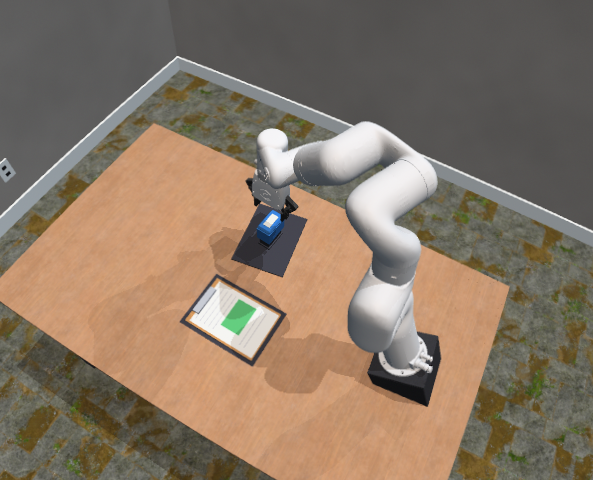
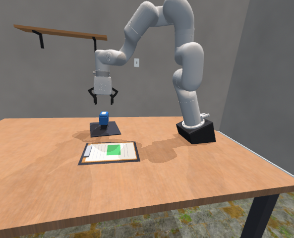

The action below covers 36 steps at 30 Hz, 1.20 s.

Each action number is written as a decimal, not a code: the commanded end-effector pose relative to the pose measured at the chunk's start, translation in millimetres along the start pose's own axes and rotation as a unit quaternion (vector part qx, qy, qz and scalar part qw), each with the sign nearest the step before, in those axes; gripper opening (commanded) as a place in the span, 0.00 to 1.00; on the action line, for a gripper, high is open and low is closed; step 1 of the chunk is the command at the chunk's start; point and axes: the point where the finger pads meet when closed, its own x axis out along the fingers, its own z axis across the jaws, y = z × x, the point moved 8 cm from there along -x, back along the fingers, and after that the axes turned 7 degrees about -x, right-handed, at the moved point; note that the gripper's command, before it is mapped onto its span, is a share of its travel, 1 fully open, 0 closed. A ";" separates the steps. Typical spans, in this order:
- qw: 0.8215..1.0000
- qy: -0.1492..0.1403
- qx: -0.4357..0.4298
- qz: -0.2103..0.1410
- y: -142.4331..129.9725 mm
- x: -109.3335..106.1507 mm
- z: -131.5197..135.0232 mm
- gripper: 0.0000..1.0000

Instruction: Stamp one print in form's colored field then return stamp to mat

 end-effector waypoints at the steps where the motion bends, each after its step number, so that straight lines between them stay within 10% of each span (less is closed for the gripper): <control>1: 1.000 0.002 0.001 0.001 0.9 -1.5 -0.8 1.00; 13: 1.000 0.001 0.001 0.000 0.8 -50.9 -0.8 1.00; 25: 1.000 0.003 0.016 -0.003 -6.1 -52.1 -1.8 1.00; 36: 0.977 0.008 0.209 -0.035 -95.9 -61.7 -5.5 1.00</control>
